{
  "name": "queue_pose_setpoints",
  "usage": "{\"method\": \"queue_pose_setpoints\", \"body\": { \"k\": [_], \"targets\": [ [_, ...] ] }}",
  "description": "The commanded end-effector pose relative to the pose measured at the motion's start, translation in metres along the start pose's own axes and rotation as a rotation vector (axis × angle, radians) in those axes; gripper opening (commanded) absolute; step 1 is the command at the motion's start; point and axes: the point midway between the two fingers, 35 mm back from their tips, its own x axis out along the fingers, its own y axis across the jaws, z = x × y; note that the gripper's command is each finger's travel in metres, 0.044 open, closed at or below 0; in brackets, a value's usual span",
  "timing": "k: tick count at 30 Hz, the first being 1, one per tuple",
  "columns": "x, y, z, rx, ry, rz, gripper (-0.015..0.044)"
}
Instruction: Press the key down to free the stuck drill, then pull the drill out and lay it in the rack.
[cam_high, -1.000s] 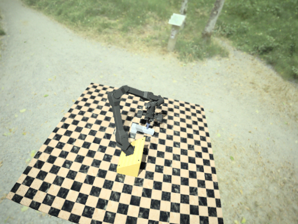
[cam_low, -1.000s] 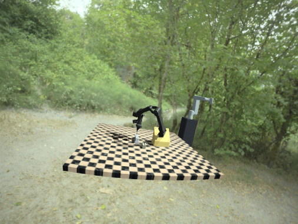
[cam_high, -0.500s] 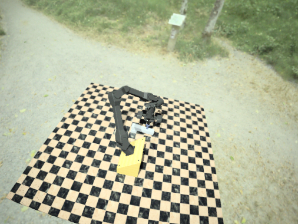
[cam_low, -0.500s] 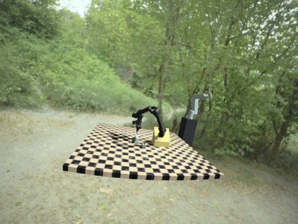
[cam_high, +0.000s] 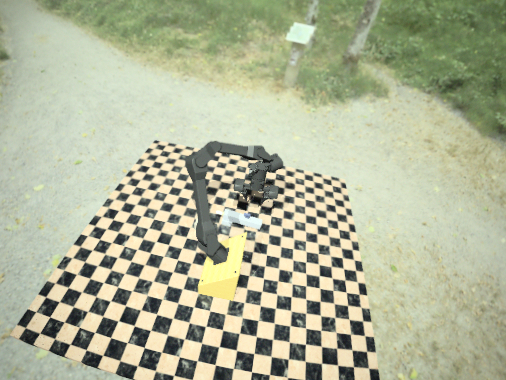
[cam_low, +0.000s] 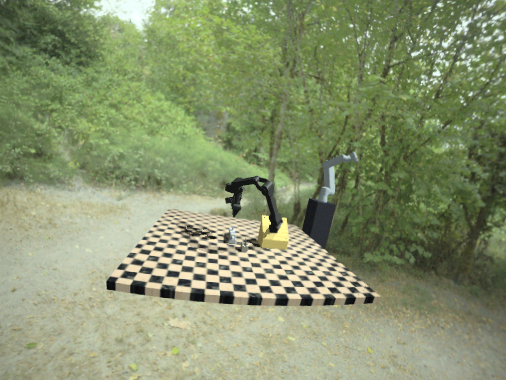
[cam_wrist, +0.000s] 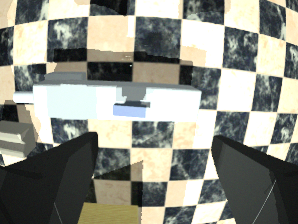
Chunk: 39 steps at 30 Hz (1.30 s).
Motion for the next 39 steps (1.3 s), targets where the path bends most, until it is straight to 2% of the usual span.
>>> {"method": "queue_pose_setpoints", "body": {
  "k": [1, 3, 9, 11, 29, 39],
  "targets": [
    [0.015, 0.022, 0.005, -0.186, 0.014, 0.001, 0.0394],
    [0.031, 0.053, 0.011, -0.471, 0.017, -0.005, 0.0440],
    [0.077, 0.147, 0.003, -1.338, 0.012, 0.028, 0.0440],
    [0.087, 0.167, -0.004, -1.527, 0.004, 0.046, 0.0440],
    [0.089, 0.169, -0.005, -1.551, 0.003, 0.048, 0.0440],
    [0.103, 0.165, -0.005, -1.551, 0.003, 0.048, 0.0440]
  ]
}}
